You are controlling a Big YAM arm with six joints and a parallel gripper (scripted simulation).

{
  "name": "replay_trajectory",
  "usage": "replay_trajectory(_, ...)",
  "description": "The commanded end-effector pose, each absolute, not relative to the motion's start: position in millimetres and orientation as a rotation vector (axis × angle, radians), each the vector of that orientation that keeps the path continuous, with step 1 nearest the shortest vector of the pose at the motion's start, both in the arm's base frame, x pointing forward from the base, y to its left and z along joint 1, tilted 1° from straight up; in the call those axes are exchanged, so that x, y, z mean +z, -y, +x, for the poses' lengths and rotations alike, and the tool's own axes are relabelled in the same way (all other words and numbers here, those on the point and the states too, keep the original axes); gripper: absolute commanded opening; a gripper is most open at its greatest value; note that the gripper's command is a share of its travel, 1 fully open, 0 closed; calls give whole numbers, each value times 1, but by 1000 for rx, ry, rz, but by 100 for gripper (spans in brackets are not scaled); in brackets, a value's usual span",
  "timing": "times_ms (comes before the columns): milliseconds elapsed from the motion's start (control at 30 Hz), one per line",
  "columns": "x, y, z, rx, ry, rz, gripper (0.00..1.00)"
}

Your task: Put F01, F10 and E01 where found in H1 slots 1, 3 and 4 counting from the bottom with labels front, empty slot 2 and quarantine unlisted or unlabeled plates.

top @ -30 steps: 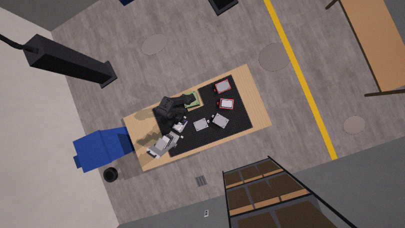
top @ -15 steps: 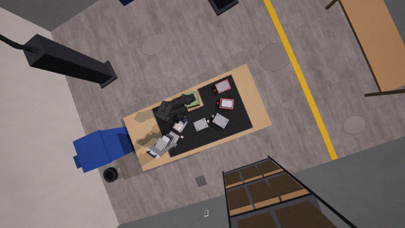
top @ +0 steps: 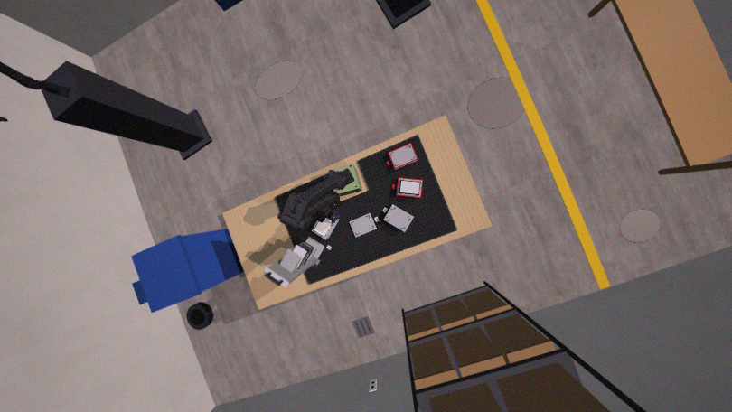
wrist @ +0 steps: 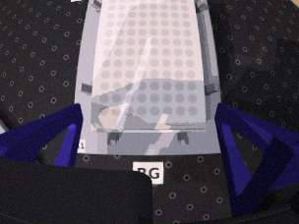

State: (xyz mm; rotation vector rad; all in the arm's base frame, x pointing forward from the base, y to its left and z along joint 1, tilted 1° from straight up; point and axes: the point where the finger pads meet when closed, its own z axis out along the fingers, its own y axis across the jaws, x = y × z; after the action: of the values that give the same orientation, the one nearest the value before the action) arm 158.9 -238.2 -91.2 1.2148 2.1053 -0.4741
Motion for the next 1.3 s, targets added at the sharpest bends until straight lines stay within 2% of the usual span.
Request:
replay_trajectory(0,-91,242,165,-478,-2077,1205,100)
replay_trajectory(1033,-104,237,159,-479,-2092,1210,100)
replay_trajectory(1067,-104,237,159,-479,-2092,1210,86)
replay_trajectory(1267,-104,237,159,-479,-2092,1210,86)
